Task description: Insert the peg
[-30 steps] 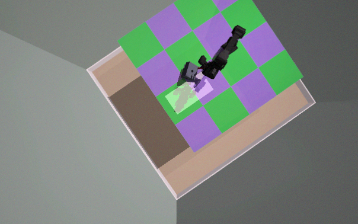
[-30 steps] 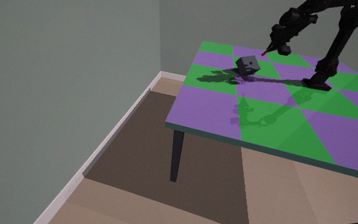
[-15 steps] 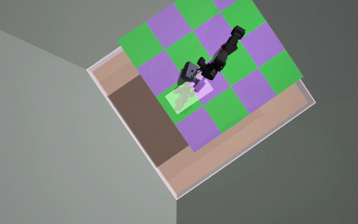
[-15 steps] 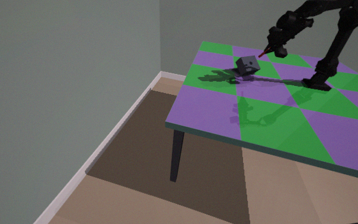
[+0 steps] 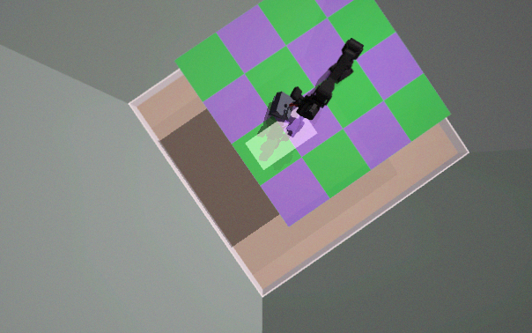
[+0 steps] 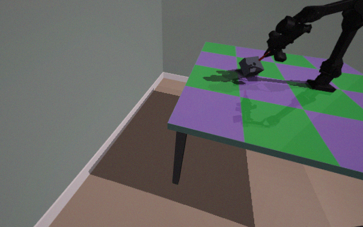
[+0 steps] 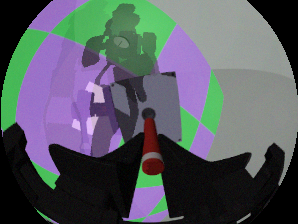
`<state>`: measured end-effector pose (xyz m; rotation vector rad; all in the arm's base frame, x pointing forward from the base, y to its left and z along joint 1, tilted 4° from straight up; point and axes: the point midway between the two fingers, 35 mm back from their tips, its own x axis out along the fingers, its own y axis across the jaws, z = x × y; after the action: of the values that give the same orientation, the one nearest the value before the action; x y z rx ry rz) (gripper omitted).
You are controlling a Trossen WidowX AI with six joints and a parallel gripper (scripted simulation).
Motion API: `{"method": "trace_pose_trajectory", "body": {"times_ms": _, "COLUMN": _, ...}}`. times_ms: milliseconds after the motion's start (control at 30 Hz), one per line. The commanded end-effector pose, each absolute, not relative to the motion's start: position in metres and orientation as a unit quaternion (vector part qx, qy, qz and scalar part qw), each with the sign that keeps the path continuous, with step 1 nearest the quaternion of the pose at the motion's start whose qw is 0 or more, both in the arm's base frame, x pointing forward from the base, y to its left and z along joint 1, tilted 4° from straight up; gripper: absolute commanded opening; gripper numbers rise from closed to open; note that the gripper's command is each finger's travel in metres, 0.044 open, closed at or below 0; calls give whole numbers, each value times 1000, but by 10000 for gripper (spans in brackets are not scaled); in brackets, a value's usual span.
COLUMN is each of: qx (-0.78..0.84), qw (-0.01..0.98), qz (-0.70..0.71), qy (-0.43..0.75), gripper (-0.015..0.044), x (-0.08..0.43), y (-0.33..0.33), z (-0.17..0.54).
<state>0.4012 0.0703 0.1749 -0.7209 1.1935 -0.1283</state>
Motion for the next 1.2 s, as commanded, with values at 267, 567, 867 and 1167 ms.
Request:
{"method": "trace_pose_trajectory", "body": {"times_ms": 267, "qx": -334, "qw": 764, "qz": -63, "qy": 549, "gripper": 0, "x": 404, "y": 66, "z": 165}}
{"method": "trace_pose_trajectory", "body": {"times_ms": 567, "qx": -333, "qw": 765, "qz": -64, "qy": 548, "gripper": 0, "x": 408, "y": 62, "z": 159}}
{"method": "trace_pose_trajectory", "body": {"times_ms": 867, "qx": -332, "qw": 765, "qz": -65, "qy": 548, "gripper": 0, "x": 412, "y": 57, "z": 151}}
{"method": "trace_pose_trajectory", "body": {"times_ms": 1167, "qx": -331, "qw": 767, "qz": -67, "qy": 545, "gripper": 0, "x": 414, "y": 57, "z": 151}}
